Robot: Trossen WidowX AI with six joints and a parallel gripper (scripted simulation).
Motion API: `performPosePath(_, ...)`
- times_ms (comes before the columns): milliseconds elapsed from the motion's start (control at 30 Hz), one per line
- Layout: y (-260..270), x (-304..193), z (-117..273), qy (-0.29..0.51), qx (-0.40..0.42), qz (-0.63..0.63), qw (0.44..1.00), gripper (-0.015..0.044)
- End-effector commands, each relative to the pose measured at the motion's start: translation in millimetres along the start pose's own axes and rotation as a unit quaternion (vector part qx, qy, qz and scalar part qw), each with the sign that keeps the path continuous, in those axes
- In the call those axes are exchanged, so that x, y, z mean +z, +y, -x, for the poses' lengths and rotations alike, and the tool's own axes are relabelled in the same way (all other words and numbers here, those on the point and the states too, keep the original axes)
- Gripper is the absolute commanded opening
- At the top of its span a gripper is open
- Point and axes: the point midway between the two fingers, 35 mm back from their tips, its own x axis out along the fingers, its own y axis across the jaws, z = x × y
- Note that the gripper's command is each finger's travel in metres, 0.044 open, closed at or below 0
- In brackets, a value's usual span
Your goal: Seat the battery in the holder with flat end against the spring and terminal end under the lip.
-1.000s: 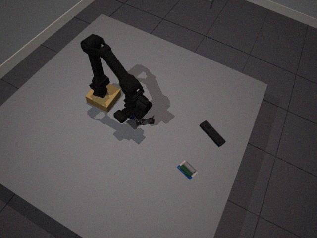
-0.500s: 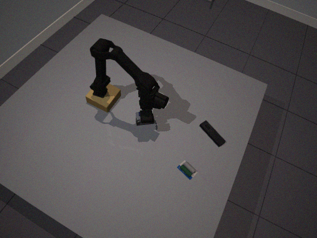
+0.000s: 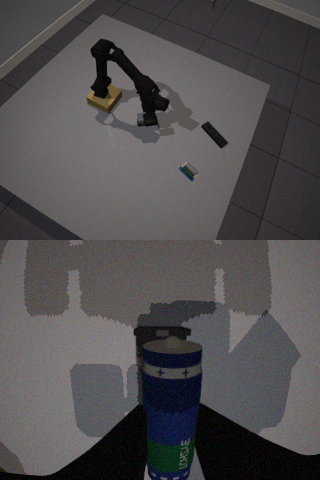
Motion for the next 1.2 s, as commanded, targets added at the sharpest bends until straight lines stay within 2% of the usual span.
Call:
performPosePath(0,1.2,-1.6,-8.8,-0.023,0.002,-0.001,1.0,0.0073)
performPosePath(233,1.4,-2.2,-22.5,-0.072,0.0,-0.002,0.997,0.0073)
performPosePath(1167,0.8,-11.3,-37.7,-0.174,0.002,-0.002,0.985,0.0073)
